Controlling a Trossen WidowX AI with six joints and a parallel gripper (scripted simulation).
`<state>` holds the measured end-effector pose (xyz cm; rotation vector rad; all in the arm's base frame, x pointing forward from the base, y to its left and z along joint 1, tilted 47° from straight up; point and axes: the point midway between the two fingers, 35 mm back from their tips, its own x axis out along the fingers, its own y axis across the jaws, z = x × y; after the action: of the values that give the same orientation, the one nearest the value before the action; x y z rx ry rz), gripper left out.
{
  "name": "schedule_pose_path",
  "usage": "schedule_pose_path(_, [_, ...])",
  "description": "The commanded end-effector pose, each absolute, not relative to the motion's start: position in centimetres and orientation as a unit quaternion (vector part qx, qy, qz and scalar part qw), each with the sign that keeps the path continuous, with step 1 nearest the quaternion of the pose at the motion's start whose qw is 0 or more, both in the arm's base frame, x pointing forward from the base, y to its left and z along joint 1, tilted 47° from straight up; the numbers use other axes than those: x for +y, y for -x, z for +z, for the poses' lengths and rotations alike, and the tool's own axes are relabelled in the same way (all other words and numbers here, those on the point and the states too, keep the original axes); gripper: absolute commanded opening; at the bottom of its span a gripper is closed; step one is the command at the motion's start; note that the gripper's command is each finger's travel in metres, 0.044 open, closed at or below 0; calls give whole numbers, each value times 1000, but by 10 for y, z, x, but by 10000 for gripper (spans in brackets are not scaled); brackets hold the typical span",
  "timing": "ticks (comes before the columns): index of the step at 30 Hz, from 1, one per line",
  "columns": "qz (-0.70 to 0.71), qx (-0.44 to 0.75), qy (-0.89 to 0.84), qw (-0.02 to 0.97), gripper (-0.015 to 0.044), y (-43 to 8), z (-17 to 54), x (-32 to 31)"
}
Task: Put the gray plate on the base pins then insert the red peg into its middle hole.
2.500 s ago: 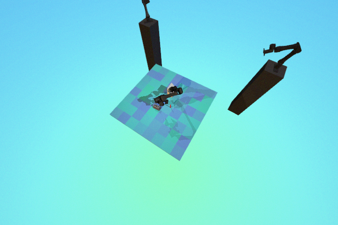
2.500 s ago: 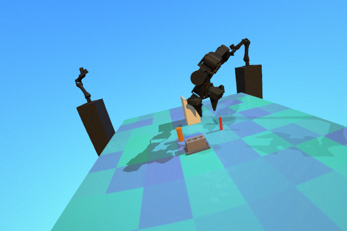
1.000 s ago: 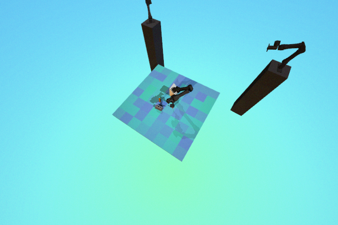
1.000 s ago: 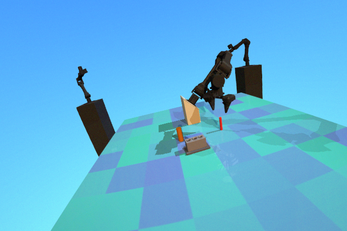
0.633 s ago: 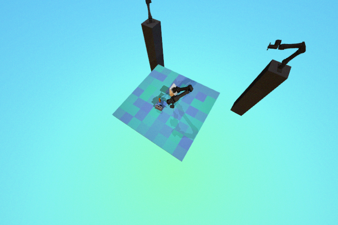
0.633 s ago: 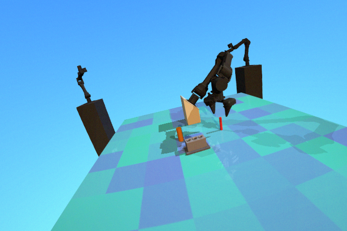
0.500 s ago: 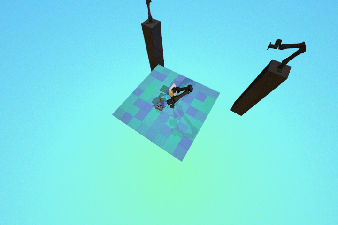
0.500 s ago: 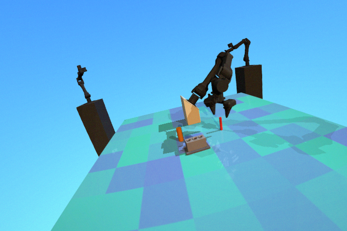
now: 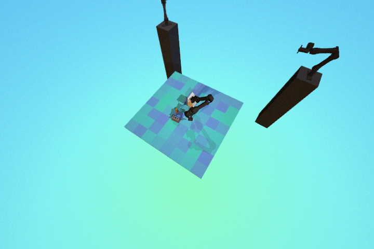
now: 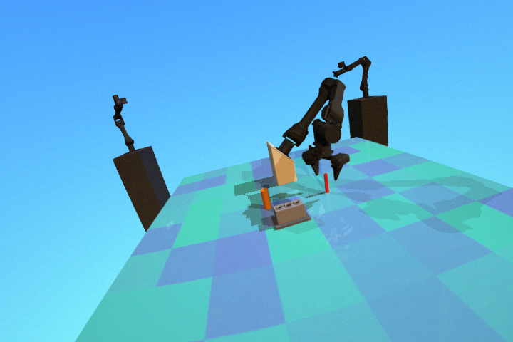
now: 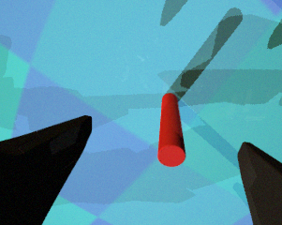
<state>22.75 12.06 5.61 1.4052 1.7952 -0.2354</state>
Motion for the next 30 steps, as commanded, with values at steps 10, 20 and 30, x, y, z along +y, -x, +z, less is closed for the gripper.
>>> schedule_pose_path(10, [-96,715,-561,405,440,-223,41,136])
schedule_pose_path(20, [-96,715,-562,404,256,-223,40,138])
schedule_pose_path(30, [-96,715,-562,404,13,-223,40,138])
